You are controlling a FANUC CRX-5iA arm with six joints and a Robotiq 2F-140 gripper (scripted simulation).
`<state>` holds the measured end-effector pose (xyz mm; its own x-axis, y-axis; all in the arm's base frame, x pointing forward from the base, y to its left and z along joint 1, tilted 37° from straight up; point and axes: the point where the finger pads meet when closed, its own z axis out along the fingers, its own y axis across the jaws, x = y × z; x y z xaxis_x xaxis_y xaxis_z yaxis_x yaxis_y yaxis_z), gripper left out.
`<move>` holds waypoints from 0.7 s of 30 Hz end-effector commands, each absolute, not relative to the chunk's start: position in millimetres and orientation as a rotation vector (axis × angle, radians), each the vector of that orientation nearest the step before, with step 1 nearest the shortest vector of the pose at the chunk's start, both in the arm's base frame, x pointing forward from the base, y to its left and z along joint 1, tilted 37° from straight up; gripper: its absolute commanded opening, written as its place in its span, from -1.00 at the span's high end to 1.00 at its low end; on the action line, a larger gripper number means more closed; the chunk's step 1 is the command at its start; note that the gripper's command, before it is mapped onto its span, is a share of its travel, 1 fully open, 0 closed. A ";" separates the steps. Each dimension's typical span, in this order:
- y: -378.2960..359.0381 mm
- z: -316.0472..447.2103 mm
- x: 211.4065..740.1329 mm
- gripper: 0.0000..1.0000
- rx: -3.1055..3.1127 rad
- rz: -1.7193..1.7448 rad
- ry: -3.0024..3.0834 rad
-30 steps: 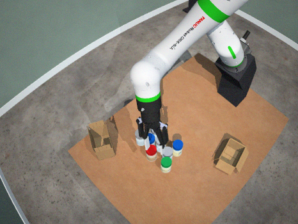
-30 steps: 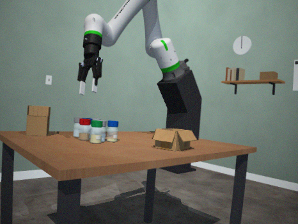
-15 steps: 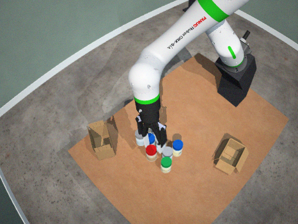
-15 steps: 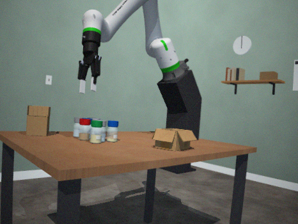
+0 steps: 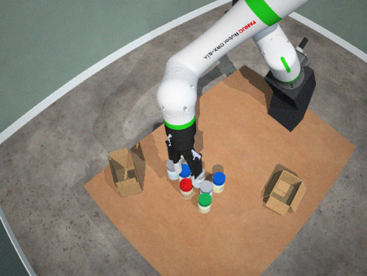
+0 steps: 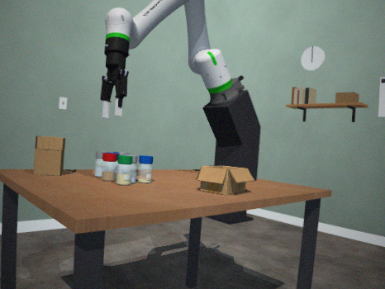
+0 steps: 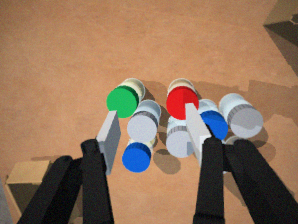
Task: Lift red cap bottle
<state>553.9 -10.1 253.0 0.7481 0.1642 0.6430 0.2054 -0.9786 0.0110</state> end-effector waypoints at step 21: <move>-42.0 260.3 545.1 -0.02 -2.990 -0.991 -0.043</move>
